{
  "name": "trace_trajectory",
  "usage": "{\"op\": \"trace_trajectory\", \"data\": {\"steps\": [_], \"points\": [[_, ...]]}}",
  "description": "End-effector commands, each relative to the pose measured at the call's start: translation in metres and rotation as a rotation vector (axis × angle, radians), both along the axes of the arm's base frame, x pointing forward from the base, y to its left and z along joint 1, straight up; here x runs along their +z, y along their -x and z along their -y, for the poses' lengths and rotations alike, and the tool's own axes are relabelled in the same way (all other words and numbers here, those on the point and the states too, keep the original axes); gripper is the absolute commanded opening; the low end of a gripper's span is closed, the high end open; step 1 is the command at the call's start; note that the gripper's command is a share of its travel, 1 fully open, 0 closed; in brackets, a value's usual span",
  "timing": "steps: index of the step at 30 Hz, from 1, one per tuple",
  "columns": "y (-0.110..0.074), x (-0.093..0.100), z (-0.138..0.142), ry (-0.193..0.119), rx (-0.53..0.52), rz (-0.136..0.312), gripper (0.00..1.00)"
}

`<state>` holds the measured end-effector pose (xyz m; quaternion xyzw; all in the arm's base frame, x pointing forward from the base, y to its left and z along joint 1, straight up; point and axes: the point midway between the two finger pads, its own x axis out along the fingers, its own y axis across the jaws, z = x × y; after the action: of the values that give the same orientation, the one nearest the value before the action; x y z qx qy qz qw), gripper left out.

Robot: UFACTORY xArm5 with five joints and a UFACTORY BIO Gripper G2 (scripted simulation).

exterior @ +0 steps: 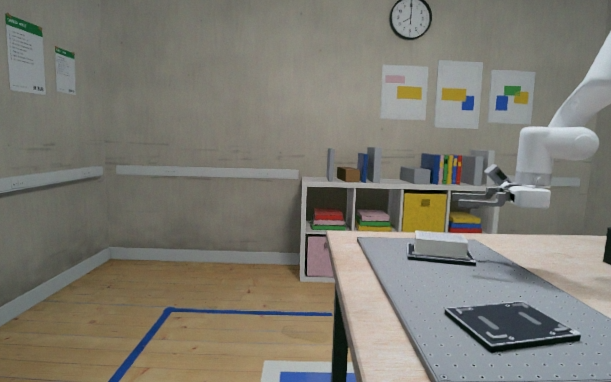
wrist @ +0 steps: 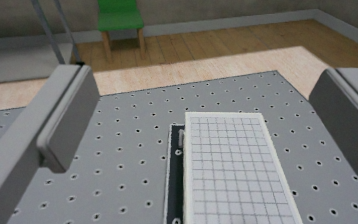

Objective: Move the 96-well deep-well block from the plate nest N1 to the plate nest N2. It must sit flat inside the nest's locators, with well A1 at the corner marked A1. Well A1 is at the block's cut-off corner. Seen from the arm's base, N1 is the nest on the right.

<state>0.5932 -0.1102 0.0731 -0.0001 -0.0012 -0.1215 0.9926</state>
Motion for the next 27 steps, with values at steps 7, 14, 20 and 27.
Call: {"op": "trace_trajectory", "data": {"steps": [7, 14, 20, 27], "points": [[-0.025, -0.041, 0.038, -0.003, 0.001, 0.005, 0.37], [-0.028, -0.046, 0.043, -0.003, 0.001, 0.005, 0.37], [-0.028, -0.046, 0.043, -0.003, 0.001, 0.005, 0.37], [-0.028, -0.046, 0.043, -0.003, 0.001, 0.005, 0.37]]}}
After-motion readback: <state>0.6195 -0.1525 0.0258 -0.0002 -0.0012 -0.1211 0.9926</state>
